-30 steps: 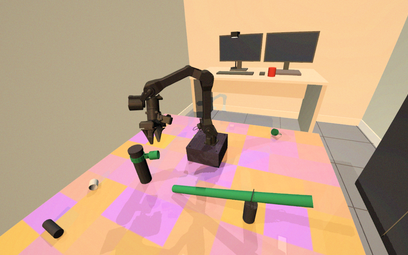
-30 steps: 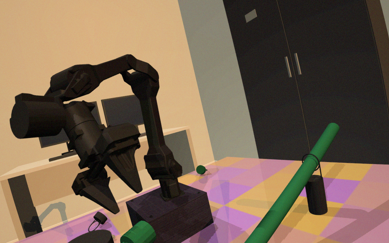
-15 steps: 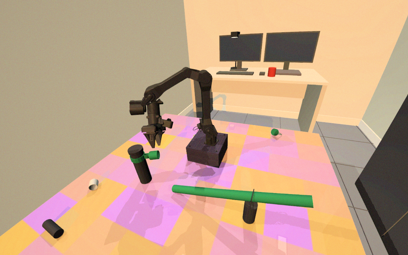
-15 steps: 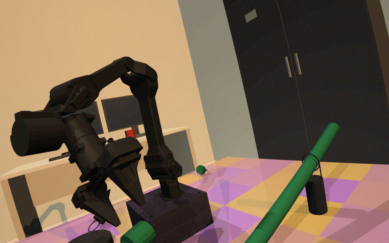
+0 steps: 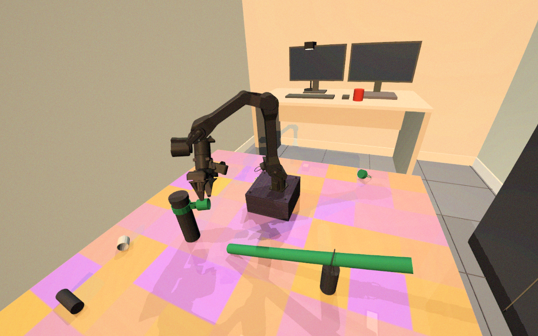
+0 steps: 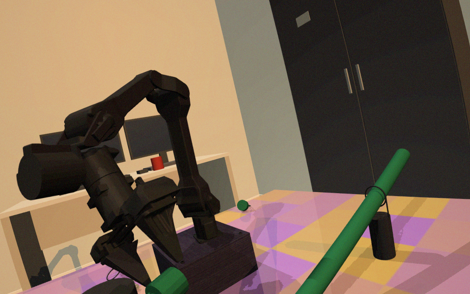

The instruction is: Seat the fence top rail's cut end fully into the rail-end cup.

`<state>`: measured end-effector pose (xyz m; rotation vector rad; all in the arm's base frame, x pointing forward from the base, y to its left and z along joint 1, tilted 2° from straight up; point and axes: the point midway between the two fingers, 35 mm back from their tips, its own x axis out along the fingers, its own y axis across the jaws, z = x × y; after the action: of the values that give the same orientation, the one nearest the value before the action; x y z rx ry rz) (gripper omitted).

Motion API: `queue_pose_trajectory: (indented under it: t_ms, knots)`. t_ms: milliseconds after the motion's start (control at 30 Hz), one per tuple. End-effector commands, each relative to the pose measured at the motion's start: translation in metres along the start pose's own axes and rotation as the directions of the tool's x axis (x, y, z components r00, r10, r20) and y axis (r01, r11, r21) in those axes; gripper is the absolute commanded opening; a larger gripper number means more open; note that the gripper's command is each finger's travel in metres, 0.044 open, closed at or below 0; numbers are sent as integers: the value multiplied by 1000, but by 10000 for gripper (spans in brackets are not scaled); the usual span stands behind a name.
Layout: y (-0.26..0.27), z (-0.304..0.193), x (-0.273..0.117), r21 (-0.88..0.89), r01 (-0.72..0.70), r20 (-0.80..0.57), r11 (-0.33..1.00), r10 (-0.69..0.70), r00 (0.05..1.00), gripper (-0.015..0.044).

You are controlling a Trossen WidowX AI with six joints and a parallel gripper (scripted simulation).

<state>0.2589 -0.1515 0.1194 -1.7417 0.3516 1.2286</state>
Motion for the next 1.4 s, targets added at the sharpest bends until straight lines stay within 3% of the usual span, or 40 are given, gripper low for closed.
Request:
queue_pose_trajectory:
  t_ms: [0, 1000, 1367]
  knots:
    - [1, 0, 9, 7, -1, 5, 1000, 1, 1000, 440]
    - [1, 3, 54, 7, 2, 5, 1000, -2, 1000, 440]
    - [1, 3, 54, 7, 2, 5, 1000, -2, 1000, 151]
